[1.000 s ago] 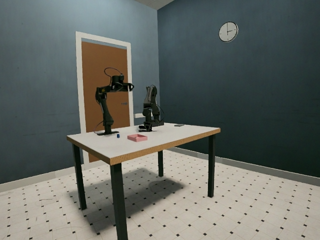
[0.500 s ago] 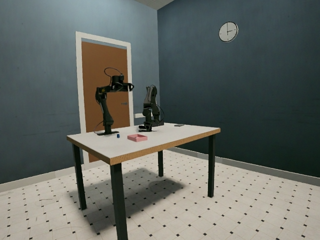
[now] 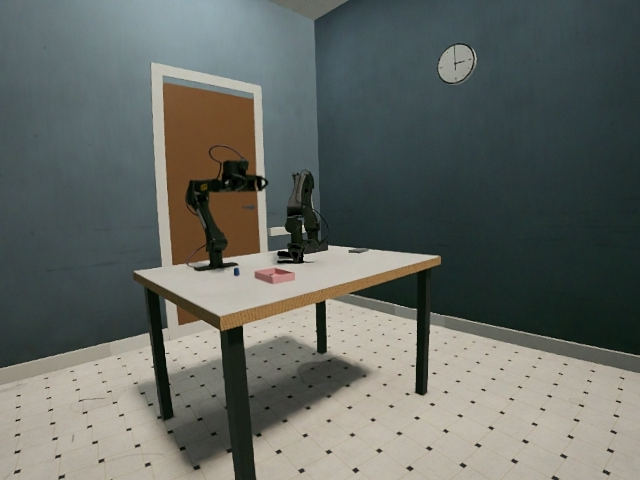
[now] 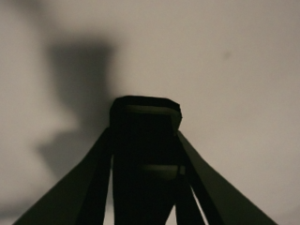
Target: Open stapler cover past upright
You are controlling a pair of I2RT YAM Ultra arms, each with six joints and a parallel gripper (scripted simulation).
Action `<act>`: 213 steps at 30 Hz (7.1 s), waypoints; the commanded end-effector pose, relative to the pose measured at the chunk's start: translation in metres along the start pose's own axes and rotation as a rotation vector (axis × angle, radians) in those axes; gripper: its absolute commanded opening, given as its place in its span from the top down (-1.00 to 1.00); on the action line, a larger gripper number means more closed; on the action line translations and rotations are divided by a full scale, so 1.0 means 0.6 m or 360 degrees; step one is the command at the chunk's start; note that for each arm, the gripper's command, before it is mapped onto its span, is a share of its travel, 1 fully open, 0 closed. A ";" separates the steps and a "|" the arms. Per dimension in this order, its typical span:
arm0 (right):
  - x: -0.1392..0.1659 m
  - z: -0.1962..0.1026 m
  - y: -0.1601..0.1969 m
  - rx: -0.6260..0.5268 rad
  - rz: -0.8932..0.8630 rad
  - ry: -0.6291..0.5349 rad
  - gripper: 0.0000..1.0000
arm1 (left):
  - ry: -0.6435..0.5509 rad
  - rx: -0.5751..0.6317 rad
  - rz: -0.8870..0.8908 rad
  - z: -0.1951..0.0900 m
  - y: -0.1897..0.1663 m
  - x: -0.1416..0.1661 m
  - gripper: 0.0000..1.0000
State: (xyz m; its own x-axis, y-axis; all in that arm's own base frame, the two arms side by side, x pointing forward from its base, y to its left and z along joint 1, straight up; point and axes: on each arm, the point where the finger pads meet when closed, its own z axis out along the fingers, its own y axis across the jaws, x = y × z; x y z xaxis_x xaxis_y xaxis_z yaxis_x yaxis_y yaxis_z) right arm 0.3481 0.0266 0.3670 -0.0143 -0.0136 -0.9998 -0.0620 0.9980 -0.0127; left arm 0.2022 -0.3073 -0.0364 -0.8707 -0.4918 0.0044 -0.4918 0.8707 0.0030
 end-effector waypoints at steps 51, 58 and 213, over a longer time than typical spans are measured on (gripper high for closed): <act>0.347 -0.318 0.288 -0.0419 0.0456 0.0146 -1.00 | -0.0008 0.0017 -0.0010 -0.006 -0.001 -0.004 0.35; 0.374 -0.370 0.335 -0.0618 0.0379 0.0173 -1.00 | -0.0008 0.0017 -0.0010 -0.006 -0.001 -0.004 0.35; 0.510 -0.319 0.459 -0.0774 -0.0134 0.0742 0.57 | -0.0008 0.0017 -0.0010 -0.006 -0.001 -0.004 0.35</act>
State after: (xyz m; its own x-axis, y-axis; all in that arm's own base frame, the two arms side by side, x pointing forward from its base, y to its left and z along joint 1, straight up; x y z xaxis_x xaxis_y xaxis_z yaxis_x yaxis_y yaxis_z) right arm 0.1341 0.2804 0.0529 -0.3709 -0.2355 -0.8983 -0.5425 0.8400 0.0038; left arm 0.2010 -0.3086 -0.0363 -0.8646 -0.5023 0.0144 -0.5024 0.8646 0.0007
